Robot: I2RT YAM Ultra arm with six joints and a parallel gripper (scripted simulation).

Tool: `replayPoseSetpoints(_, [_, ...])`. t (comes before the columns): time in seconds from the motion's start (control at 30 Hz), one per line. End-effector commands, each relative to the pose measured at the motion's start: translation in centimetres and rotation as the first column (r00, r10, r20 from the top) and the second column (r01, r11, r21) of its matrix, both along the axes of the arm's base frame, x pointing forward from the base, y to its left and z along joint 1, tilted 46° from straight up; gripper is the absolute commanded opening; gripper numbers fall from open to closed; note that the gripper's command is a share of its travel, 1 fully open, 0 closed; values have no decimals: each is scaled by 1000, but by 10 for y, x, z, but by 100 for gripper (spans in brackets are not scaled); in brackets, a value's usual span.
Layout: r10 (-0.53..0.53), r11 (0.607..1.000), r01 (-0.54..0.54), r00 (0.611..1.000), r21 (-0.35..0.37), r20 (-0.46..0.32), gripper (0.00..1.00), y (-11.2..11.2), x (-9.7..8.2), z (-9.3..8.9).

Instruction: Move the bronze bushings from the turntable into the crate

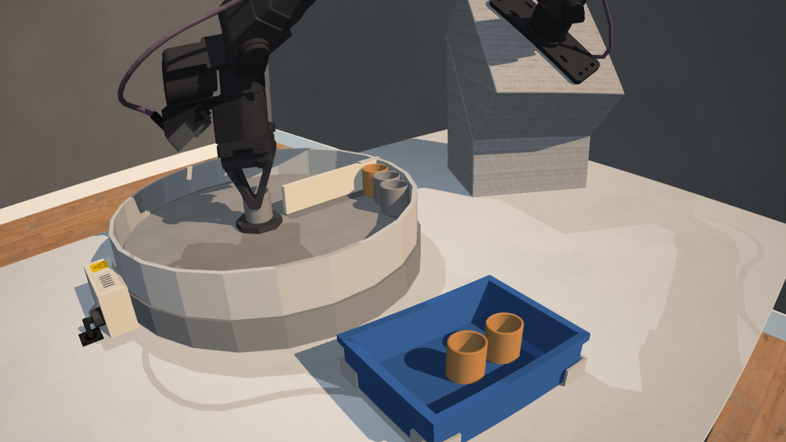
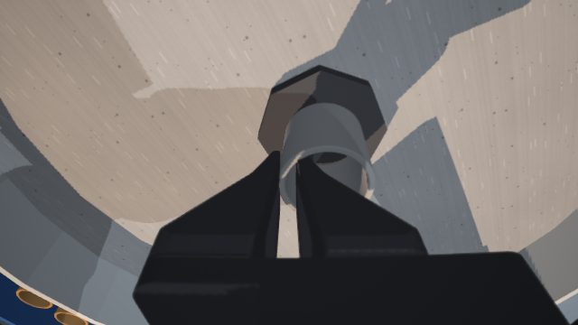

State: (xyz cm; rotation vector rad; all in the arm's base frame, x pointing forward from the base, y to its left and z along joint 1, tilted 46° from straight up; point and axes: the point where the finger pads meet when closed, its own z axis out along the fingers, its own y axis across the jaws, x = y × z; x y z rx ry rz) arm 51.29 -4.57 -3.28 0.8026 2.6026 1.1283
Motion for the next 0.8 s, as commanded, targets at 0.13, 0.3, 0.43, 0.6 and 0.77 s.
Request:
replayPoseSetpoints(0.13, [-35, 999, 35, 999, -13, 11, 0, -21, 4, 7])
replayPoseSetpoints(0.3, [-35, 999, 35, 999, -13, 11, 0, -21, 4, 7])
replayPoseSetpoints(0.43, [-33, 999, 33, 999, -12, 8, 0, -21, 3, 5])
replayPoseSetpoints(0.6, [-30, 999, 30, 1000, -10, 6, 0, -22, 3, 3])
replayPoseSetpoints(0.77, [-32, 999, 32, 999, -10, 5, 0, -22, 3, 3])
